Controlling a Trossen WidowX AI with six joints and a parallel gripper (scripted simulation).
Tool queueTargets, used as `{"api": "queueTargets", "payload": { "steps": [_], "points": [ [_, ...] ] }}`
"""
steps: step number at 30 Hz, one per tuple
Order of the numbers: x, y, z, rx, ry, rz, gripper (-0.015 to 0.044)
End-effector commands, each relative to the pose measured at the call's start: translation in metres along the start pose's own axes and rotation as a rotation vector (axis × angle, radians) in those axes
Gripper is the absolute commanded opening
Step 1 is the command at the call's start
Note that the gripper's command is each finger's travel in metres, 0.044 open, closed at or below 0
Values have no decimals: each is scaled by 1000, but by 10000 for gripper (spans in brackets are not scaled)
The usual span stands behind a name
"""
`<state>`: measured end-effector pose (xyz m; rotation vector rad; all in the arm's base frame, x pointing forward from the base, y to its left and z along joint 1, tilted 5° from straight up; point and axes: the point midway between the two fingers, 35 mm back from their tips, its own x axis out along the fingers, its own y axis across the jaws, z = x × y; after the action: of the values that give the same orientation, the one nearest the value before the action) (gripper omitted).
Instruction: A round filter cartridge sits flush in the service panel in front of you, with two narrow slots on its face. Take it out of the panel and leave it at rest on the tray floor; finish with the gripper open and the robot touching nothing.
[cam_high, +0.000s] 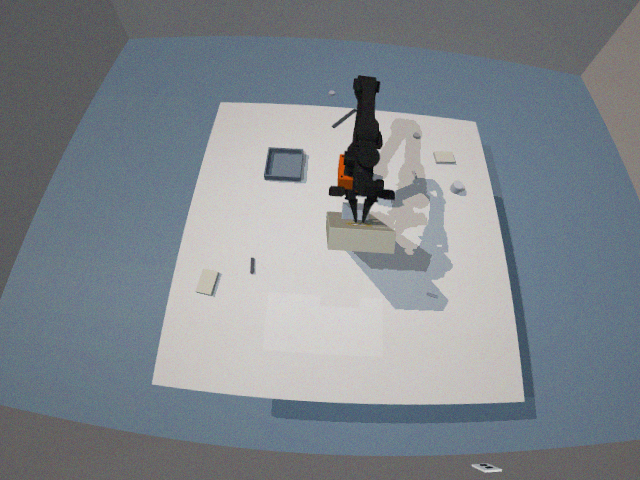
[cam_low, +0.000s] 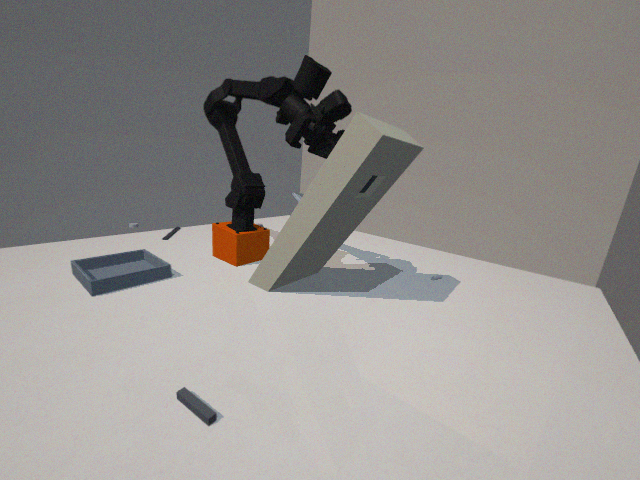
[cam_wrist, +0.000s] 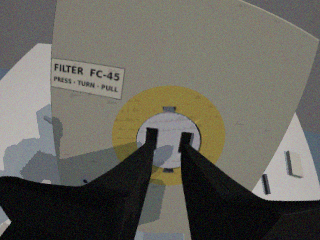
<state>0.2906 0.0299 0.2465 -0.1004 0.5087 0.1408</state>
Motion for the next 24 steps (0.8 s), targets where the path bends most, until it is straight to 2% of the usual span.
{"api": "queueTargets", "payload": {
  "steps": [1, 24],
  "points": [
    [3, -1, 0, 3, 0, -4, 90],
    [5, -1, 1, 3, -1, -4, 90]
  ]
}}
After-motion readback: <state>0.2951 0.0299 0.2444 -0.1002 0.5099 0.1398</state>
